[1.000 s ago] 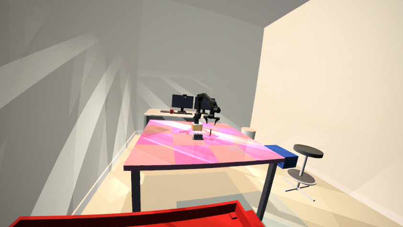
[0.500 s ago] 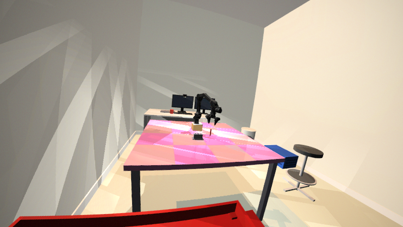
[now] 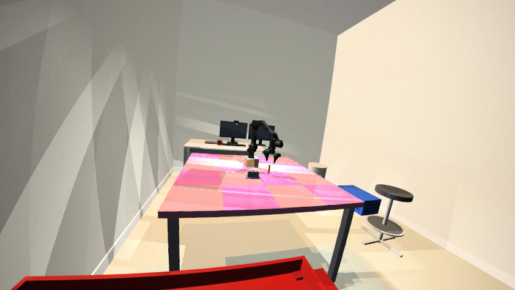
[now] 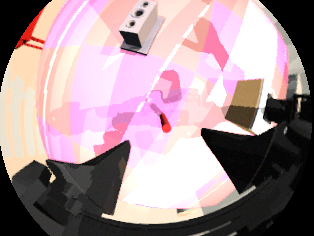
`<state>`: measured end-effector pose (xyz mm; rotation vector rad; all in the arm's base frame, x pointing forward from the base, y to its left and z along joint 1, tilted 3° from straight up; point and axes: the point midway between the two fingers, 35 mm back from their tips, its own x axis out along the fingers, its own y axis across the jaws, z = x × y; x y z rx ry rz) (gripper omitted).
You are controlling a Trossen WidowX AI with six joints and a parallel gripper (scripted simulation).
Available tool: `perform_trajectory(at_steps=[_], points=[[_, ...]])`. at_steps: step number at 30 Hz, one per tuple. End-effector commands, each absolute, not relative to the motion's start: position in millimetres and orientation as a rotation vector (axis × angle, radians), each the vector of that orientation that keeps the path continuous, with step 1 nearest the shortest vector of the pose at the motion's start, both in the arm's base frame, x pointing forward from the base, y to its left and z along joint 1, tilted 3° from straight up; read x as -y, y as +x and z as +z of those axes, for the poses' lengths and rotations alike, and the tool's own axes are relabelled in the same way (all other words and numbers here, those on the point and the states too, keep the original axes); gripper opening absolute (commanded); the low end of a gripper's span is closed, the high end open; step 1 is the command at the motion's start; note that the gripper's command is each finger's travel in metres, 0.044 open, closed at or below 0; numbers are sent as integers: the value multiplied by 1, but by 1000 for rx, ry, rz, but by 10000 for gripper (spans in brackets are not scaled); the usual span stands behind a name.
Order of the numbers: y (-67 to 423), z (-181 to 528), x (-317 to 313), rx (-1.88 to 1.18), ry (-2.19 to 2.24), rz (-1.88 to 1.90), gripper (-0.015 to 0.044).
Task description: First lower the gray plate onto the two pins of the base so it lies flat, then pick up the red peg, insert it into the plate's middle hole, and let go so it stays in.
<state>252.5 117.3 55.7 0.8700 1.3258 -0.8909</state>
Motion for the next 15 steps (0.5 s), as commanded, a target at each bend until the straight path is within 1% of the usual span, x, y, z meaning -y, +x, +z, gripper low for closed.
perform_trajectory(at_steps=[1,15], points=[[250,44,-115,-1331,869,-901,440],[252,25,-115,-1331,869,-901,440]])
